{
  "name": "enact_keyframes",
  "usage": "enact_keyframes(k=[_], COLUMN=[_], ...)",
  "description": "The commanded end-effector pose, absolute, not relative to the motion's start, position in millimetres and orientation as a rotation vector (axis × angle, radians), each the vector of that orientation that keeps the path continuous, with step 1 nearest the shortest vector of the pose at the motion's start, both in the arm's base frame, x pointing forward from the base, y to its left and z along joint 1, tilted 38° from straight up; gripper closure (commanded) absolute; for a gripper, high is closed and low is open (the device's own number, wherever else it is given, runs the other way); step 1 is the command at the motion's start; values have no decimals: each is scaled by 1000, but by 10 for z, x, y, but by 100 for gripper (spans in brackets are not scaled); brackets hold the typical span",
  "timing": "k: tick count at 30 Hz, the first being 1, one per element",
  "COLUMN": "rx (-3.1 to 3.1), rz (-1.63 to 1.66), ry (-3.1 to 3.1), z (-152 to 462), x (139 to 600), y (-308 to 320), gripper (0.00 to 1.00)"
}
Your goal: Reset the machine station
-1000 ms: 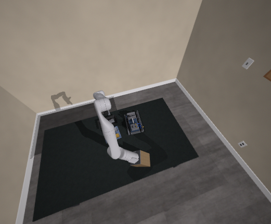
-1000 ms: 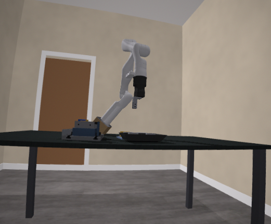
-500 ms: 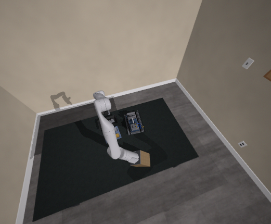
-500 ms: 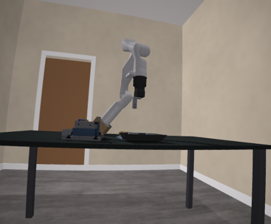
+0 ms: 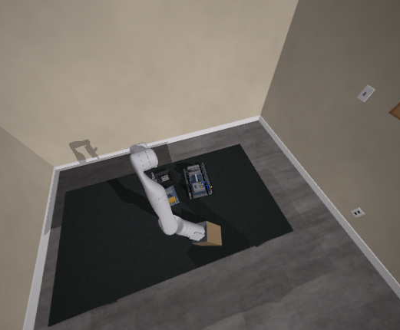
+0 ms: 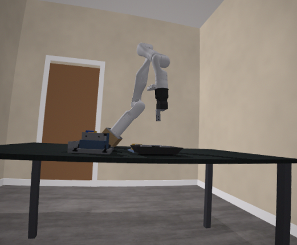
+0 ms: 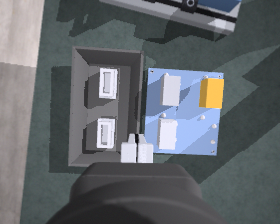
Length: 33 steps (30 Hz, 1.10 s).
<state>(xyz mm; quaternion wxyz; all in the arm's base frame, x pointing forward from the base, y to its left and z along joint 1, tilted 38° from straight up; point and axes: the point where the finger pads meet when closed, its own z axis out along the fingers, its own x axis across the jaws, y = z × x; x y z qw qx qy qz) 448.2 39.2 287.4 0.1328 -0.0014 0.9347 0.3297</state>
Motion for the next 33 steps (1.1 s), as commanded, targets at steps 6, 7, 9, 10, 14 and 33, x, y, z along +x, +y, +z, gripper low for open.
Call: enact_keyframes(k=[6,7,9,10,14,33], rx=[47,49,50,50,50,50], rz=[867,865,863,863,863,863], ry=[2735,2738,2740,2740,2740,2740], z=[2831,2818,2812,2812,2812,2812], x=[3860,3830,3814,3814,3814,3814], y=[561,579,589,589,589,589], gripper=[100,100,100,100,0,0])
